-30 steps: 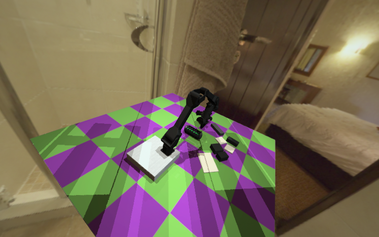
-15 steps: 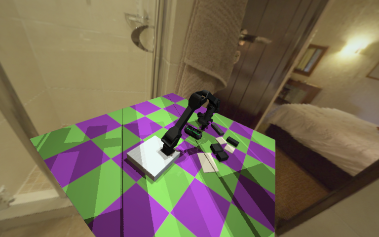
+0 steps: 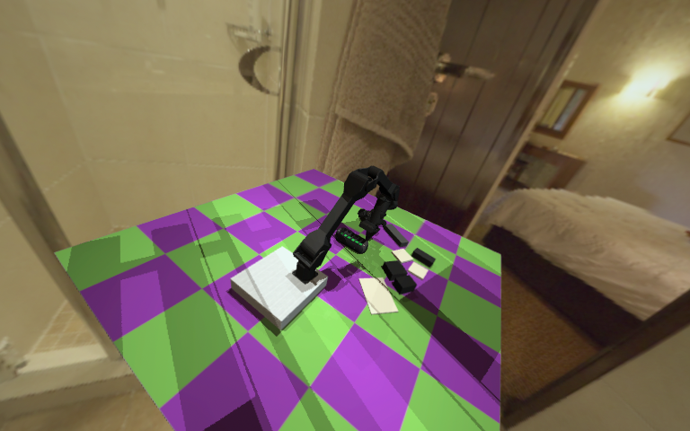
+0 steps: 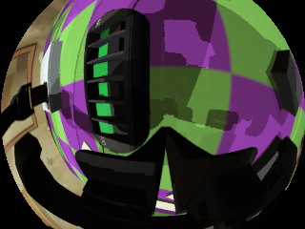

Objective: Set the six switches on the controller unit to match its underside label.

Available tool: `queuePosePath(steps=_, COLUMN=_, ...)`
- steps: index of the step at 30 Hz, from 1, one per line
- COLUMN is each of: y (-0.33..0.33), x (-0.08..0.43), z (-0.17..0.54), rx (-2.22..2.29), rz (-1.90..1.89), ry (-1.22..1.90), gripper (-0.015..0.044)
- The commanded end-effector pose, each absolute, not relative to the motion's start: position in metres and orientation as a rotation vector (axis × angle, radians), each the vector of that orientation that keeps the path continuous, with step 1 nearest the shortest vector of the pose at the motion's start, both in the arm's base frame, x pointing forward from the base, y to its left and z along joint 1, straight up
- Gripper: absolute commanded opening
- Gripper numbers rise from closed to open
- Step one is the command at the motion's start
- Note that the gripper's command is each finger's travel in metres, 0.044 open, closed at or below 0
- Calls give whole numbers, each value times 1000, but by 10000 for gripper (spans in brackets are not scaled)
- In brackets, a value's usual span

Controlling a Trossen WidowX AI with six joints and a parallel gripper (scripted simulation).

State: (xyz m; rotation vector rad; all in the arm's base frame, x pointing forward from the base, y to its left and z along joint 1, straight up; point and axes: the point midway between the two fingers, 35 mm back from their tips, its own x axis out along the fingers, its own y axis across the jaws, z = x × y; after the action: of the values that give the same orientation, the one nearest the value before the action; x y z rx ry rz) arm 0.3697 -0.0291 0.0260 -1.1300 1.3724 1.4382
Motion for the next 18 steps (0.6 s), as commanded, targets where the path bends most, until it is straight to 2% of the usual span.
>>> queuePosePath(steps=1, y=-30, x=369, z=18, rx=-1131, rz=1444, ry=1378, gripper=0)
queuePosePath(steps=18, y=-30, x=367, z=4, rx=-1131, rz=1444, ry=1379, gripper=0)
